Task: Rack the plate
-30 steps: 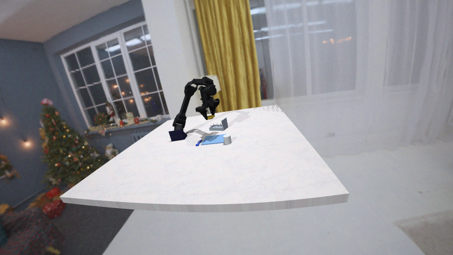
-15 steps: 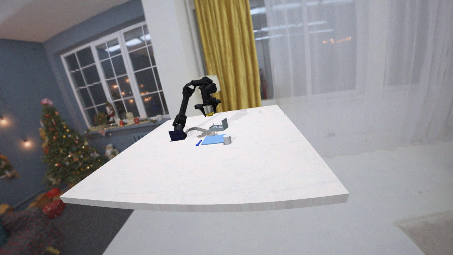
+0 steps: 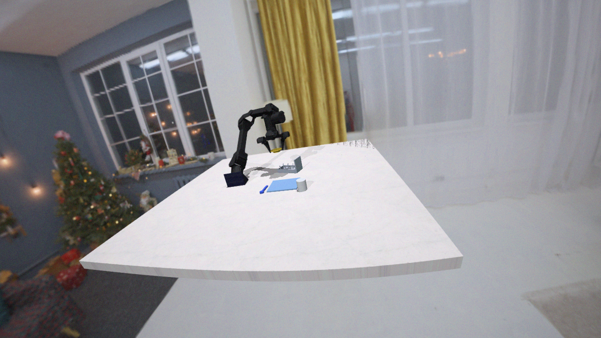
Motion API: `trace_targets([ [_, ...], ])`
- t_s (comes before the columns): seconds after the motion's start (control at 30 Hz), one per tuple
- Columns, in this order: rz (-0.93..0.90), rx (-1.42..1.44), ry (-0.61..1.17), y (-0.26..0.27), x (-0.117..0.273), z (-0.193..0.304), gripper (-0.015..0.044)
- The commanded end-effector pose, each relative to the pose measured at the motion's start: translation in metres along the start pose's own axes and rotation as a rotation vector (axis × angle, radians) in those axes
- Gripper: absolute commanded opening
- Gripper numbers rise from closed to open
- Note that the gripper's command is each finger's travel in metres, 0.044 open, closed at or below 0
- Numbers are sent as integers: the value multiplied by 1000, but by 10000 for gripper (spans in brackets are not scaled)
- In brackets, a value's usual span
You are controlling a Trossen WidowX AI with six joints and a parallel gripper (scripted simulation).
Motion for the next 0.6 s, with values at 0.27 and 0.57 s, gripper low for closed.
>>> trace_targets([
  [0.27,-8,-412,11,-22,-6,47,0],
  [0.57,-6,-459,9,-25,-7,52,0],
])
Point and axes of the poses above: the point midway between the two fingers, 35 mm back from their tips, its own x axis back along the fingers, its own y axis across the jaws, z = x × y, the point moved 5 cm from there along x, back along the fingers, and after that the axes turned 7 degrees about x, right-handed, at the moved point
